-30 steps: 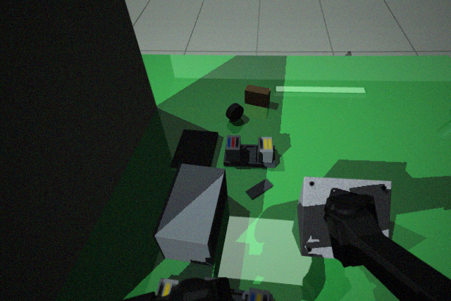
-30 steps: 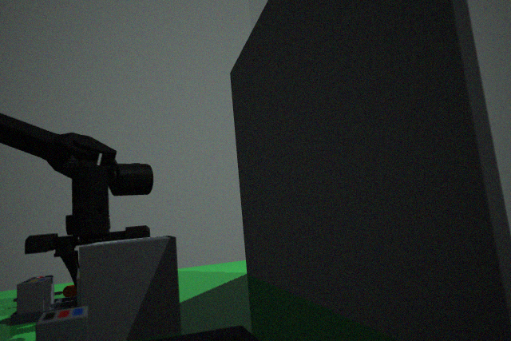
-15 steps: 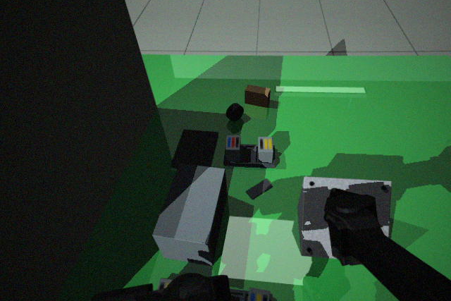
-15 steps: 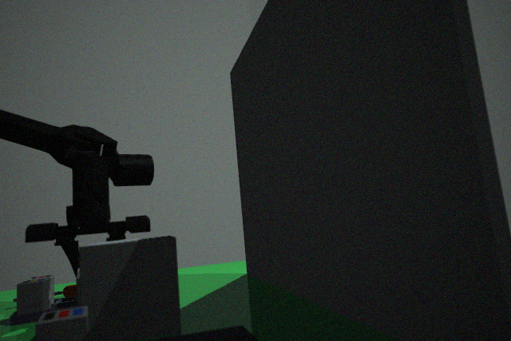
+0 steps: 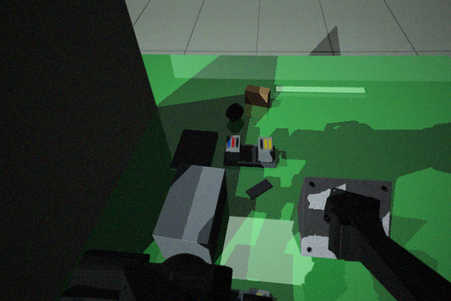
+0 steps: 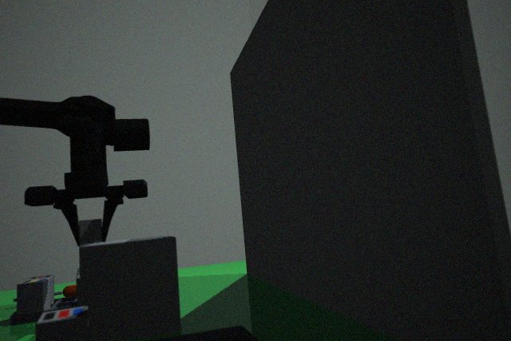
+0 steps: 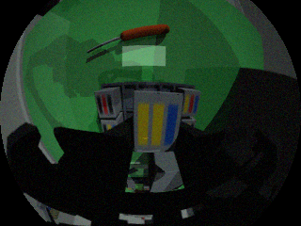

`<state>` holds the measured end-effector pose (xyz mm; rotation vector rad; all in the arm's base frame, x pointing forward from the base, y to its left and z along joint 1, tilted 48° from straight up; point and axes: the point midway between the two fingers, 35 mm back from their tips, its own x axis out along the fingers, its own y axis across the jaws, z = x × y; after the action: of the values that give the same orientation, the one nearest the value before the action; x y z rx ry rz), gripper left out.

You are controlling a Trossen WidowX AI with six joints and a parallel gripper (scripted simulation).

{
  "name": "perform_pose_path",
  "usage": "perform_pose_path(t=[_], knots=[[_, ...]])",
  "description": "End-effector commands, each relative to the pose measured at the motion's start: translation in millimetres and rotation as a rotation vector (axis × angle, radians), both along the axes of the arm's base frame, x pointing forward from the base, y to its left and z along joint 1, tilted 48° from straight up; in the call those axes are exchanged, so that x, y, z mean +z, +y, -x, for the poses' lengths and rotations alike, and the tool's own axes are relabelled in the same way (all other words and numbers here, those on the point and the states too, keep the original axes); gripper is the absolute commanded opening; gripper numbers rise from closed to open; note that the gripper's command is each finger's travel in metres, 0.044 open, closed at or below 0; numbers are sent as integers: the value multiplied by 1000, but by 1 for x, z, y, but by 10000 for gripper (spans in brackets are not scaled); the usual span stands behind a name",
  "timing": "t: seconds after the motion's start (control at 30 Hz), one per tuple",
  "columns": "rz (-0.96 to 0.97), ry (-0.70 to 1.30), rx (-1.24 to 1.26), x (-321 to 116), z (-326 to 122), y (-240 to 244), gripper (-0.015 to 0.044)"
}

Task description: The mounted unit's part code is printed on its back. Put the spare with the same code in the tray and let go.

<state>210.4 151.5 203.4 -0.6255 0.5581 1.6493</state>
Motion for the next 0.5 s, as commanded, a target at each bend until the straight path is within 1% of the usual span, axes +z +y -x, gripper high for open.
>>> perform_pose_path(t=[0.0, 0.27, 0.37, 0.47], knots=[[2, 2, 0, 2, -2, -4, 0], [-1, 10, 3, 17, -13, -29, 0], [1, 10, 2, 16, -17, -31, 0], [8, 8, -2, 10, -30, -37, 0]])
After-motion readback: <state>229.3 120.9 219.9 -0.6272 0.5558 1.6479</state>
